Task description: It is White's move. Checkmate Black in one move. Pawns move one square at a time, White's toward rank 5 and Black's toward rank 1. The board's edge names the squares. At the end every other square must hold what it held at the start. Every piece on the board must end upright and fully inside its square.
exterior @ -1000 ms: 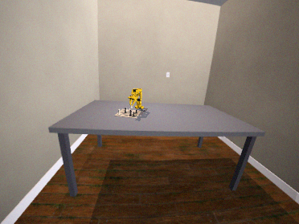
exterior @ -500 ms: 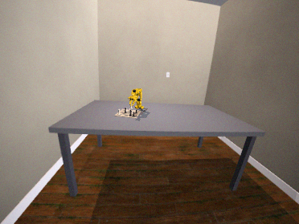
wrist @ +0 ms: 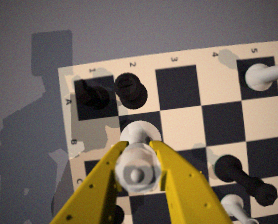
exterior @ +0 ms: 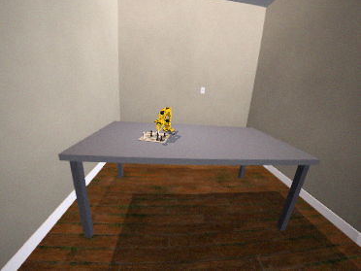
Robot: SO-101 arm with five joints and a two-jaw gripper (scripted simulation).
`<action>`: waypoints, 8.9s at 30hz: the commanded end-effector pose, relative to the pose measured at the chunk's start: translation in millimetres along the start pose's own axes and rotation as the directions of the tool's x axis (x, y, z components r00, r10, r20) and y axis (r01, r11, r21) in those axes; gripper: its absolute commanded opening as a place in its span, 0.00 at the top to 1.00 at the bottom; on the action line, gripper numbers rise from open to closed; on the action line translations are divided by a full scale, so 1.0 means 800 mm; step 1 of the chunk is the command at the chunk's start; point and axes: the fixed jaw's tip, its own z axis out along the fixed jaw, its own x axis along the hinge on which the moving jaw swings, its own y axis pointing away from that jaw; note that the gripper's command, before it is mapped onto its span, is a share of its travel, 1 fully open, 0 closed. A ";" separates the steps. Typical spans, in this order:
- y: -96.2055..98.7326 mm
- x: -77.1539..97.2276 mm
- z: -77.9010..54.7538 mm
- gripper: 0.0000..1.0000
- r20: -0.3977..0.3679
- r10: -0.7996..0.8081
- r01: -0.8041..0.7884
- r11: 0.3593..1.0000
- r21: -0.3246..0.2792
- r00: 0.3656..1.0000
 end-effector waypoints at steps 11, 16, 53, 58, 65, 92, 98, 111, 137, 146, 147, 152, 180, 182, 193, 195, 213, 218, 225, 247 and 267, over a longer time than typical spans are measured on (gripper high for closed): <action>0.004 0.021 0.030 1.00 -0.020 -0.004 0.003 1.000 -0.006 1.000; 0.004 0.023 0.033 1.00 -0.020 -0.004 0.003 1.000 -0.006 1.000; 0.004 0.030 0.035 1.00 -0.021 -0.004 0.004 1.000 -0.006 1.000; 0.004 0.030 0.035 1.00 -0.021 -0.004 0.004 1.000 -0.006 1.000; 0.004 0.021 0.031 1.00 -0.020 -0.003 0.003 1.000 -0.006 1.000; 0.004 0.024 0.038 1.00 -0.020 -0.003 0.003 1.000 -0.006 1.000; 0.004 0.025 0.039 1.00 -0.020 -0.003 0.003 1.000 -0.006 1.000; 0.004 0.040 0.048 1.00 -0.021 -0.004 0.003 1.000 -0.006 1.000; 0.004 0.040 0.048 0.89 -0.021 -0.004 0.003 1.000 -0.006 1.000; 0.004 0.040 0.048 0.88 -0.021 -0.004 0.003 1.000 -0.007 1.000; 0.005 0.040 0.048 0.88 -0.021 -0.004 0.003 1.000 -0.008 1.000; 0.007 0.040 0.048 0.88 -0.021 -0.004 0.003 1.000 -0.011 1.000; 0.010 0.027 0.027 0.88 -0.021 -0.003 0.003 1.000 -0.017 1.000; 0.010 0.024 0.022 0.88 -0.021 -0.003 0.003 1.000 -0.017 1.000; 0.010 0.008 -0.004 0.88 -0.021 -0.003 0.003 1.000 -0.017 1.000; 0.010 0.005 -0.009 0.88 -0.021 -0.003 0.003 1.000 -0.017 1.000; 0.009 -0.006 -0.027 0.88 -0.020 -0.003 0.003 1.000 -0.017 1.000; 0.011 -0.006 -0.027 0.88 -0.021 -0.007 0.006 1.000 -0.019 1.000; 0.034 0.000 -0.031 0.86 -0.037 -0.073 0.071 0.996 -0.058 0.997; 0.212 0.138 -0.128 0.65 -0.012 -0.774 0.691 0.573 -0.440 0.633; 0.225 0.180 -0.157 0.60 0.039 -0.880 0.776 0.396 -0.492 0.473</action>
